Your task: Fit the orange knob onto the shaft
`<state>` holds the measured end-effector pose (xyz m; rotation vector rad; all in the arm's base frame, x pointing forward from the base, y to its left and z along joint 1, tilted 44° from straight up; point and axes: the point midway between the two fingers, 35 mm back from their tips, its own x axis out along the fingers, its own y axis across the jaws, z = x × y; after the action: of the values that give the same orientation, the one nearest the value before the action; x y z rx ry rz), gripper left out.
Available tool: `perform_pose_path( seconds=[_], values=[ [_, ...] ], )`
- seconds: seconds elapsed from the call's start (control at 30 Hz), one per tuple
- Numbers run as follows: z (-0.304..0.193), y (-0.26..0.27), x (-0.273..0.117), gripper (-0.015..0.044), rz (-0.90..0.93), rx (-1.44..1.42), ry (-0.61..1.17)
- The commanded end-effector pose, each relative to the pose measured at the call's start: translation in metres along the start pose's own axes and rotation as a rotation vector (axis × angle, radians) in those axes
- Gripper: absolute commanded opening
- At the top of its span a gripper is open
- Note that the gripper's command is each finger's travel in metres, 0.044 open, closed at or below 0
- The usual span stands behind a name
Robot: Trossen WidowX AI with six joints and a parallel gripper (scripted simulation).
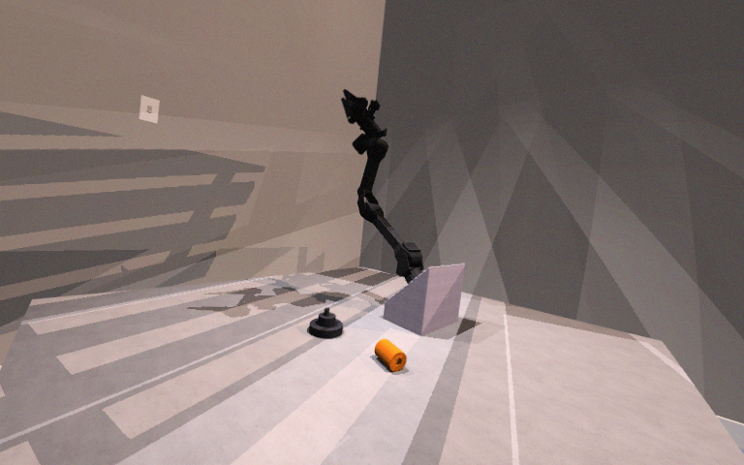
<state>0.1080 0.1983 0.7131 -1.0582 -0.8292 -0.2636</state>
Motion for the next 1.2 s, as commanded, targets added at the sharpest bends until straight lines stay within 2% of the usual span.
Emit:
perform_pose_path(
  seconds=[0.0,0.33,0.57,0.73,0.77,0.9,1.17],
  values=[
    [0.036,0.065,0.005,0.0440,0.102,-0.065,-0.068],
    [0.068,0.239,0.001,0.0440,0.416,-0.189,-0.136],
    [0.059,0.359,-0.022,0.0440,0.663,-0.256,-0.144],
    [0.027,0.436,-0.046,0.0440,0.826,-0.262,-0.058],
    [0.026,0.438,-0.047,0.0440,0.832,-0.263,-0.056],
    [-0.009,0.505,-0.079,0.0440,1.011,-0.305,0.020],
    [-0.088,0.594,-0.150,0.0440,1.310,-0.376,0.218]
  ],
)
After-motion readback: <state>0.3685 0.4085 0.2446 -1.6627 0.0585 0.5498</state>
